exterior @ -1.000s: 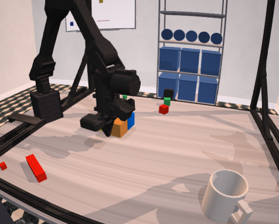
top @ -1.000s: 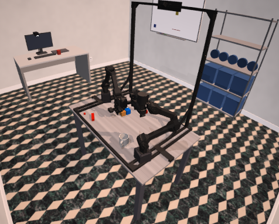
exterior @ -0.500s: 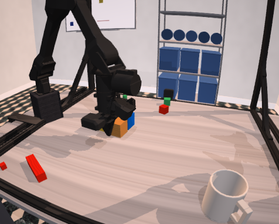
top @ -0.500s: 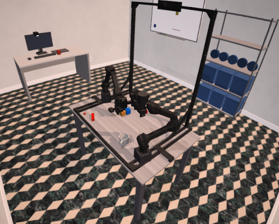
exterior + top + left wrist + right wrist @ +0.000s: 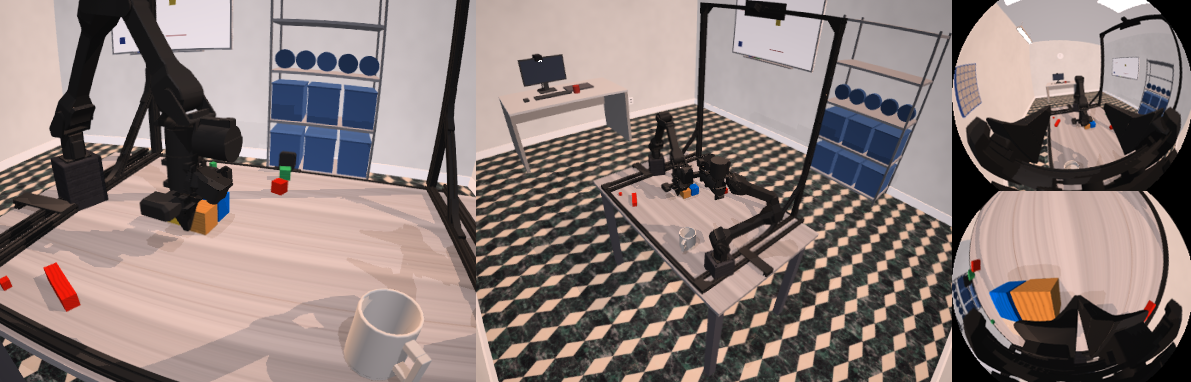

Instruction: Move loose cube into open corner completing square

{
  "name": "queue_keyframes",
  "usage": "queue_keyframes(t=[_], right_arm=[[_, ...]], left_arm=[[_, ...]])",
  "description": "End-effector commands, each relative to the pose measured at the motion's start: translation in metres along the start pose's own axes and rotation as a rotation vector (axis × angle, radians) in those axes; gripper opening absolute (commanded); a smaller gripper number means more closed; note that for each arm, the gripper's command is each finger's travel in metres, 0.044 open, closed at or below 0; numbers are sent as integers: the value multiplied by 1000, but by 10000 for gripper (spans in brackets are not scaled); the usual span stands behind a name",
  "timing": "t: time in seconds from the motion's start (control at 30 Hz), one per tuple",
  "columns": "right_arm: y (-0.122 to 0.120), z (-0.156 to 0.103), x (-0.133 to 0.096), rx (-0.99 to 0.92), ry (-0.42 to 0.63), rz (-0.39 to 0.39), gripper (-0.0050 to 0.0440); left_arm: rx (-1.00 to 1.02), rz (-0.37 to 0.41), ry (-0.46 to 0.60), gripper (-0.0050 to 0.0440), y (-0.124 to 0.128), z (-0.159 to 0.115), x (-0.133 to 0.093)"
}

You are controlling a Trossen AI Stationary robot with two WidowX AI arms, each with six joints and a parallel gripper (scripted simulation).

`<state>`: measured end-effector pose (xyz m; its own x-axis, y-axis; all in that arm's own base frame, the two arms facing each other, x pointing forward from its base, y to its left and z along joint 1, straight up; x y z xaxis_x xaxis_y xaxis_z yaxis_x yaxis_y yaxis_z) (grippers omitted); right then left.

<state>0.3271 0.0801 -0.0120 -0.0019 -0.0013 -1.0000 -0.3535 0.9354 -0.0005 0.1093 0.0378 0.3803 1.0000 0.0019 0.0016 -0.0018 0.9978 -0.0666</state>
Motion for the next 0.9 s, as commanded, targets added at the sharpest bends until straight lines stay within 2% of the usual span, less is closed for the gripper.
queue_keyframes(t=[0.0,0.87], right_arm=[[2,0,0,2,-2,1,0],[10,1,0,2,-2,1,0]], left_arm=[[-4,-2,0,400,0,0,0],[-4,-2,0,400,0,0,0]])
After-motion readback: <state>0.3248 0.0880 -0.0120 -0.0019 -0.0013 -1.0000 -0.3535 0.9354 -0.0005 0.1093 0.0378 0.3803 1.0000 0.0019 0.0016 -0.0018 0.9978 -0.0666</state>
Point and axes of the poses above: on each arm, the point midway between the two fingers, 35 mm back from their tips, its own x axis out along the fingers, its own y axis across the jaws, z = x × y, the point moved 5 cm from there along -x, back along the fingers, and after that the axes turned 4 degrees about -x, right-handed, at the moved point
